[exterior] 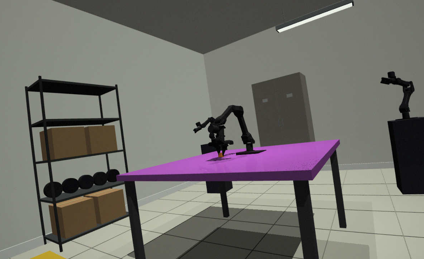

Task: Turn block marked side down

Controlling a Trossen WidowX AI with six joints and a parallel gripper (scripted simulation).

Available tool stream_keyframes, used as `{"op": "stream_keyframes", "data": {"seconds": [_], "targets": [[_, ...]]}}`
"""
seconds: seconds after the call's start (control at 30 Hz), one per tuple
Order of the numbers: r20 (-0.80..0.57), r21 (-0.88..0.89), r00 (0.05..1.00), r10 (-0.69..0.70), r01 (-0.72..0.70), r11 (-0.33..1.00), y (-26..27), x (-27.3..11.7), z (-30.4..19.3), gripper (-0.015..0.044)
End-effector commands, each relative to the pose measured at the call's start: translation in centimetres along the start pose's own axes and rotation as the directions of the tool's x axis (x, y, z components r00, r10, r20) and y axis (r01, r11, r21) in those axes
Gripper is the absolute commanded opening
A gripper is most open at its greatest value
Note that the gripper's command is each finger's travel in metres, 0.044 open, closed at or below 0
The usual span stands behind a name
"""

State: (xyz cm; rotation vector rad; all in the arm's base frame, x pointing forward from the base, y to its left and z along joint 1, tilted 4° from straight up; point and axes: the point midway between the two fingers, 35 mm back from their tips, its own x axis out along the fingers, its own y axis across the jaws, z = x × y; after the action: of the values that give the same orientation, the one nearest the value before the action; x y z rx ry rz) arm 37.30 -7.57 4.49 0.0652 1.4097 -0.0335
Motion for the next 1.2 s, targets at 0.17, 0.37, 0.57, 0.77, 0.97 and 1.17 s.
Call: {"op": "stream_keyframes", "data": {"seconds": [0.17,0.37,0.57,0.77,0.97,1.17], "targets": [[0.130,0.000,0.992,0.003,-0.003,1.000,0.0,0.1,-0.1,0.0000],[0.212,-0.001,0.977,0.002,-0.002,1.000,0.0,0.1,-0.3,0.0000],[0.294,-0.005,0.956,0.002,-0.001,1.000,0.0,0.0,-0.6,0.0000],[0.329,-0.006,0.944,0.002,0.000,1.000,0.0,0.0,-0.7,0.0000],[0.410,-0.002,0.912,0.002,-0.001,1.000,-0.1,1.3,-0.3,0.0000],[0.497,0.001,0.868,0.001,-0.002,1.000,-0.2,2.4,-0.1,0.0000]]}}
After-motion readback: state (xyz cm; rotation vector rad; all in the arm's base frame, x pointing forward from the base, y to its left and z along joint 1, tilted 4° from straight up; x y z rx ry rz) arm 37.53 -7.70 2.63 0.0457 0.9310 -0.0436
